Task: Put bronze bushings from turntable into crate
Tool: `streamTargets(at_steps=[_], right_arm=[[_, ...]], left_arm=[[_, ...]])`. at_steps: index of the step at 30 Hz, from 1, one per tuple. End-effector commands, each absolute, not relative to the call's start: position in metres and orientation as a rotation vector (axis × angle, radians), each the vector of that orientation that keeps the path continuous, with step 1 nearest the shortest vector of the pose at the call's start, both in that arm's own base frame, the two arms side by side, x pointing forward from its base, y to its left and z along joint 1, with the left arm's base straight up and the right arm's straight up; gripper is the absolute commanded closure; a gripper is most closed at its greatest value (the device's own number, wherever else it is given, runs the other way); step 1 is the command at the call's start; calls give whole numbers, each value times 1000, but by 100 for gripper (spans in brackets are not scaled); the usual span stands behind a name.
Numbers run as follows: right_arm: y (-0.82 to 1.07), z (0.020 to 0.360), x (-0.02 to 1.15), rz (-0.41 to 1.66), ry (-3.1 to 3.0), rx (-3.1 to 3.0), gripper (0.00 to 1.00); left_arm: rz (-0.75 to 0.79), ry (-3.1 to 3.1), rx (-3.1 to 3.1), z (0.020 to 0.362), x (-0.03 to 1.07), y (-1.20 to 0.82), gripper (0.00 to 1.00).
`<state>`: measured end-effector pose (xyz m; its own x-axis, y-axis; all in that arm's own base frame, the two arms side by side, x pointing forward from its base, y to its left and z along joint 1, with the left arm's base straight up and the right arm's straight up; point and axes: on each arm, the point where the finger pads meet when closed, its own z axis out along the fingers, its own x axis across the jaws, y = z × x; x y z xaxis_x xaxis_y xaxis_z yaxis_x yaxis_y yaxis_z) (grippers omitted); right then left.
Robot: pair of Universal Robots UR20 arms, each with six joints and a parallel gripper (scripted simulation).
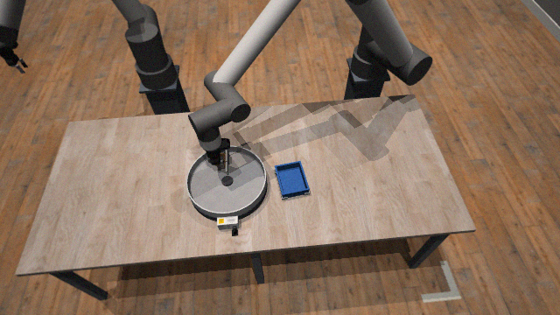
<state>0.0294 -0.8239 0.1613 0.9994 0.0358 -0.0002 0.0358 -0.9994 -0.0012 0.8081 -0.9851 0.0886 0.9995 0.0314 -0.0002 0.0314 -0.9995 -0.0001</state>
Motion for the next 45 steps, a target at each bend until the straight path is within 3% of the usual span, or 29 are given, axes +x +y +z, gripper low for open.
streamTargets(at_steps=[1,12,13,45], right_arm=[[-824,162,29,0,-56,-3141,0],[-824,162,29,0,-56,-3141,0],[-824,162,29,0,-56,-3141,0],[-824,162,29,0,-56,-3141,0]], left_arm=[[-1,-49,-3142,90,808,-986,64],[-1,-49,-3142,90,808,-986,64],[-1,-49,-3142,90,808,-986,100],[-1,-49,-3142,90,808,-986,100]])
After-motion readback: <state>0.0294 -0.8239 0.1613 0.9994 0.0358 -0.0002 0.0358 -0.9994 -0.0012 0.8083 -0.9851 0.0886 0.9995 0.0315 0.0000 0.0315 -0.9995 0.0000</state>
